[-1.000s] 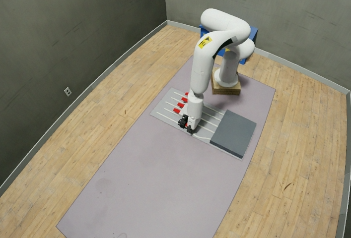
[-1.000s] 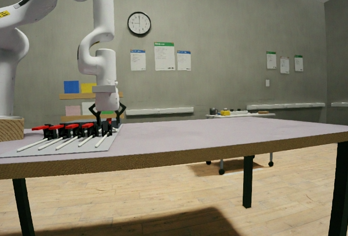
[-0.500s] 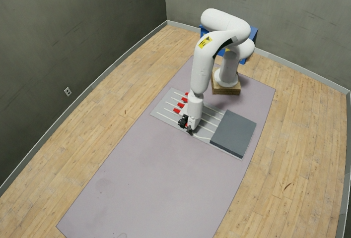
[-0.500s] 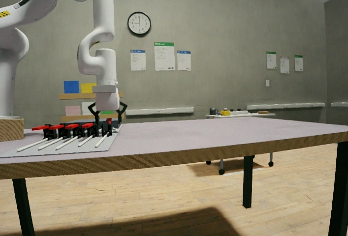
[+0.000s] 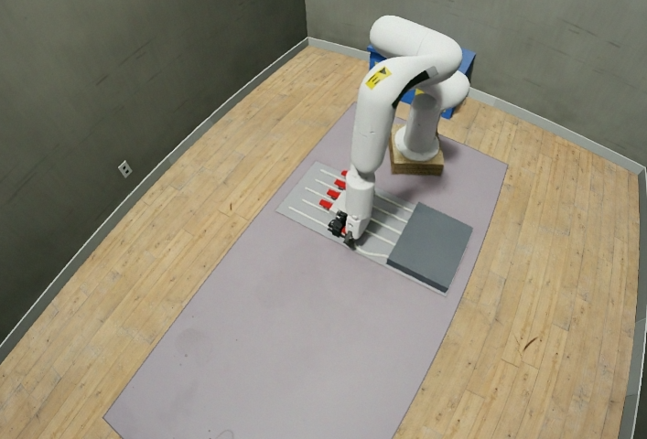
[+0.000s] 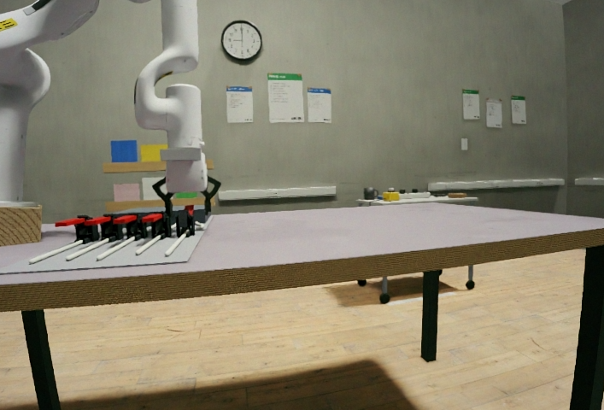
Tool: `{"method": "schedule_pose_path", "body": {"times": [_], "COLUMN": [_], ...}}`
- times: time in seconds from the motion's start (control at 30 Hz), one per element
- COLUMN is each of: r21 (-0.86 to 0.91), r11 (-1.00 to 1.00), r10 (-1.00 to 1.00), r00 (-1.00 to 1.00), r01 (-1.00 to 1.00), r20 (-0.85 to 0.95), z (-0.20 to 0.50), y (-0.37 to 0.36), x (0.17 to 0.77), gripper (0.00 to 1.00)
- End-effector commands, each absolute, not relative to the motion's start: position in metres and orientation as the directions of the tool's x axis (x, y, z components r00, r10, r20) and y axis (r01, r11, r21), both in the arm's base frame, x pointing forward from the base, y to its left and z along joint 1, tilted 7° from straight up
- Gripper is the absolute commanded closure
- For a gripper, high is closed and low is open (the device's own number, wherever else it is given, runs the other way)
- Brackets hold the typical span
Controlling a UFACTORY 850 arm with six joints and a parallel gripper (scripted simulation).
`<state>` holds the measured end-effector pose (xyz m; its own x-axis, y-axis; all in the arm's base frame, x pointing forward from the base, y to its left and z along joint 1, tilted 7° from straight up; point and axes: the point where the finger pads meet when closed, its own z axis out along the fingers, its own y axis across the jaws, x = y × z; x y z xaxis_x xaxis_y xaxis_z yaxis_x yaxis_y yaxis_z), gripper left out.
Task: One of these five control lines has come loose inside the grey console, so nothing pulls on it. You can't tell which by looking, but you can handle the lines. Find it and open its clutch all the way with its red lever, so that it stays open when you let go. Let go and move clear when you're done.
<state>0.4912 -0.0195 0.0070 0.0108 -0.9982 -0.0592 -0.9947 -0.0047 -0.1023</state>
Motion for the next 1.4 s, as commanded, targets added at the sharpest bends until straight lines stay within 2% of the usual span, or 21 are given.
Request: {"method": "schedule_pose_path", "body": {"times": [0.0, 0.7, 1.37], "r21": [-0.104, -0.104, -0.104], "r11": [-0.005, -0.005, -0.005], "r10": [-0.998, -0.998, -0.998], "r00": [0.011, 0.011, 0.011], "r01": [-0.995, -0.995, -0.995], "r20": [-0.059, -0.059, -0.059], "z": [0.009, 0.041, 0.105], "y": [-0.020, -0.022, -0.025], "x": [0.492, 0.489, 0.482], "gripper": [0.00, 0.00, 0.00]}}
